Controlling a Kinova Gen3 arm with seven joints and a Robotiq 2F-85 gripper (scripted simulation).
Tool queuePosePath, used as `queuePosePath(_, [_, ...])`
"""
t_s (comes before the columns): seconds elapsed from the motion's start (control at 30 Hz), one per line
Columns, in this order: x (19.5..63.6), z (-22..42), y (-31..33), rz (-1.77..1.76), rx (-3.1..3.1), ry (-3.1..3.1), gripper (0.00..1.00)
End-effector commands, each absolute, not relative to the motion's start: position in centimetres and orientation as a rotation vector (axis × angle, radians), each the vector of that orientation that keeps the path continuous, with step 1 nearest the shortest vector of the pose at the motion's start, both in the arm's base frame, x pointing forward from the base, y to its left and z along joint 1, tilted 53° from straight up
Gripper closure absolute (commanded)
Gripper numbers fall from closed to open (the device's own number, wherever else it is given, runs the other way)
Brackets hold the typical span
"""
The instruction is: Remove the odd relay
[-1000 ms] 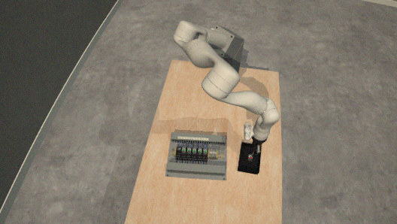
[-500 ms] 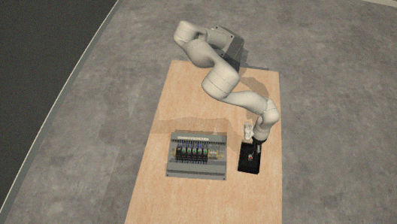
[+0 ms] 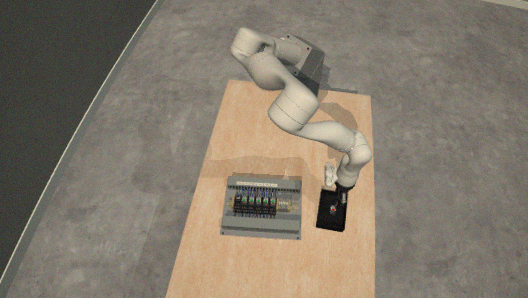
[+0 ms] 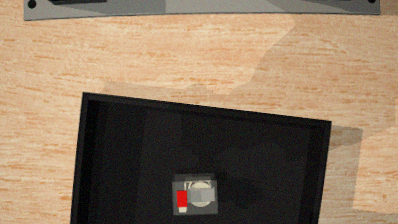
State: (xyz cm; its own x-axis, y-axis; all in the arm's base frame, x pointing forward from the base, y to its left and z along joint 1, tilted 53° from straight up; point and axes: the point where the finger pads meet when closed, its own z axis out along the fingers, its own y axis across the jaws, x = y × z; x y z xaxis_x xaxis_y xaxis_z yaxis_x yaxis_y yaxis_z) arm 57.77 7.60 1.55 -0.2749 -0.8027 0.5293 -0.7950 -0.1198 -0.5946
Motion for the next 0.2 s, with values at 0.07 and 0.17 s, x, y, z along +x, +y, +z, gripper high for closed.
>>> queuePosePath(0.07, [57.51, 1.64, 7.6, -1.395, -1.899, 2.077, 0.39])
queuePosePath(0.17, [57.51, 1.64, 7.6, -1.395, -1.899, 2.077, 0.39])
